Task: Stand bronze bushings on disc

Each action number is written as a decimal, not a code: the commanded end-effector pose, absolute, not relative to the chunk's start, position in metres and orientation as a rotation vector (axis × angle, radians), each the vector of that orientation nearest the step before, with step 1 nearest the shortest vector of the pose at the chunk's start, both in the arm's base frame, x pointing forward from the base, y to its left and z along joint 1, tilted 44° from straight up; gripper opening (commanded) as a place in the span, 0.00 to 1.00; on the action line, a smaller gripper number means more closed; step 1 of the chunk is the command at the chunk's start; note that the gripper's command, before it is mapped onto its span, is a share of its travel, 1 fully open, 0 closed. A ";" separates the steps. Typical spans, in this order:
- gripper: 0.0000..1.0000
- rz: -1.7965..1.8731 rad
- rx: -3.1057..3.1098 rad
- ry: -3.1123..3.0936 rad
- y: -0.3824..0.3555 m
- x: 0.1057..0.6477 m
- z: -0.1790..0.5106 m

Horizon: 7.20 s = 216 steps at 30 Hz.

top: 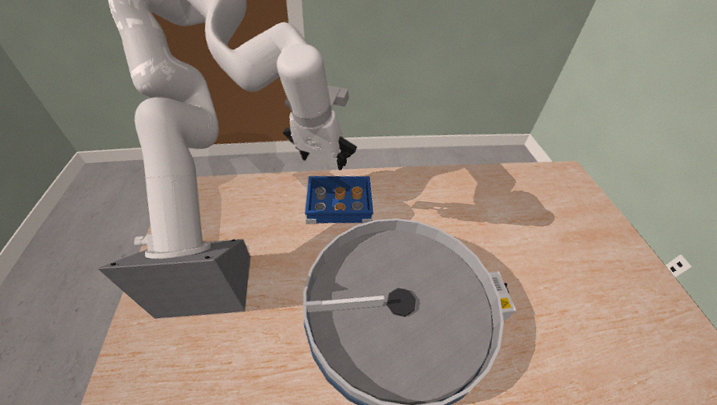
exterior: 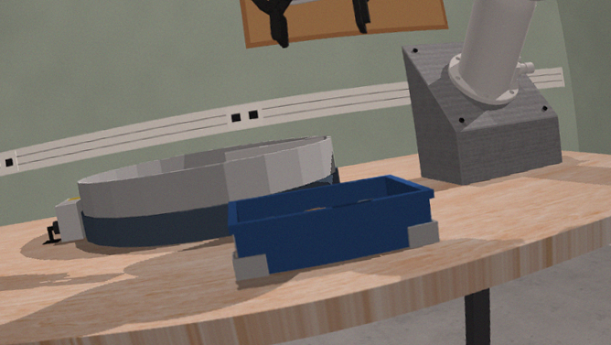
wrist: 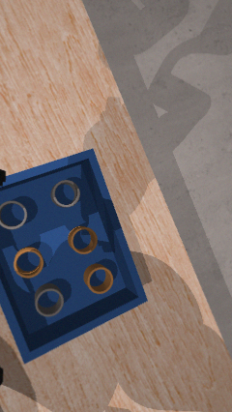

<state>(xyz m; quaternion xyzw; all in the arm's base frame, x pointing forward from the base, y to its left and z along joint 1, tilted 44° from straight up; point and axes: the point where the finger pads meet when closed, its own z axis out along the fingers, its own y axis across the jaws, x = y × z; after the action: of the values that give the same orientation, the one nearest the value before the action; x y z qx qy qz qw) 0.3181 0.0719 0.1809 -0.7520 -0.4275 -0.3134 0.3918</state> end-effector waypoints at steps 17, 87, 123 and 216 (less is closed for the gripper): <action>1.00 -0.798 -1.911 -1.087 0.071 0.319 0.182; 0.13 -0.374 -2.245 -0.873 -0.106 0.329 -0.004; 0.41 -0.374 -2.245 -0.873 -0.103 0.329 -0.002; 0.41 -0.374 -2.245 -0.873 0.231 0.364 0.128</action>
<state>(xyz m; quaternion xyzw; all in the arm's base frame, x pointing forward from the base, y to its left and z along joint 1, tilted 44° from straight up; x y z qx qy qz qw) 0.3623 0.2275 0.1303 -0.8648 -0.3362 -0.1416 0.3449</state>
